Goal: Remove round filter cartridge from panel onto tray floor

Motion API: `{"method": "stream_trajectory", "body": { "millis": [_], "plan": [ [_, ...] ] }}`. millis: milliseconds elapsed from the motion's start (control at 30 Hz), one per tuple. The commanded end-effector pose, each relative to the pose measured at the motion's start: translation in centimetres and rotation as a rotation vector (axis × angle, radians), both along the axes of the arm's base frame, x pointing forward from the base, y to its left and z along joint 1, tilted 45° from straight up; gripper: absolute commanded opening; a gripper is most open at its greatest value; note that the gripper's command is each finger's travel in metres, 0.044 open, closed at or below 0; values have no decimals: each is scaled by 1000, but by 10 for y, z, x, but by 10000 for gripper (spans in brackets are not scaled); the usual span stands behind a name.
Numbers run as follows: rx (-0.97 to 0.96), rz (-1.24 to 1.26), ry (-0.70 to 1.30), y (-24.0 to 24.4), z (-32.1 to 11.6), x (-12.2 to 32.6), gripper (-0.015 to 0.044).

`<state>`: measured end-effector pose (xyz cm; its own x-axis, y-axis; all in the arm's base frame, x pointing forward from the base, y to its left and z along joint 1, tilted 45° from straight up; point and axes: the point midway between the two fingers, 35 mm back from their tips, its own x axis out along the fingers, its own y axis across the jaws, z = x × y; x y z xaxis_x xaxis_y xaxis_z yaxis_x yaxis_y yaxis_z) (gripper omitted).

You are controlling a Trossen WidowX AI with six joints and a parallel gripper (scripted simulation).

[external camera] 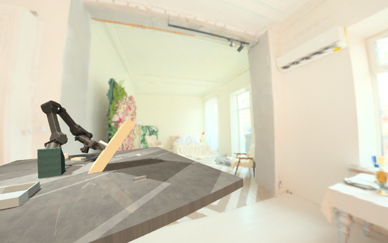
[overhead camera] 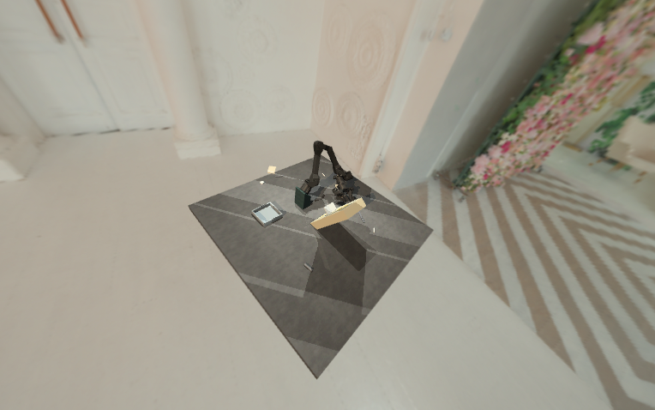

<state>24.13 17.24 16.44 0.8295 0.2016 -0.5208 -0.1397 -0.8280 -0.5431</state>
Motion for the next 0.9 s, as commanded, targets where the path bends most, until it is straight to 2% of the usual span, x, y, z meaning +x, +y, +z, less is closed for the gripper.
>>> {"method": "stream_trajectory", "body": {
  "millis": [0,233,367,633,867],
  "plan": [
    [4,-3,2,0,0,1,374],
    [164,-132,75,-21,-1,24,190],
    [382,-314,112,-50,7,49,88],
    [899,-704,125,-134,29,92,88],
    [1335,-972,75,-218,49,105,88]
  ]
}}
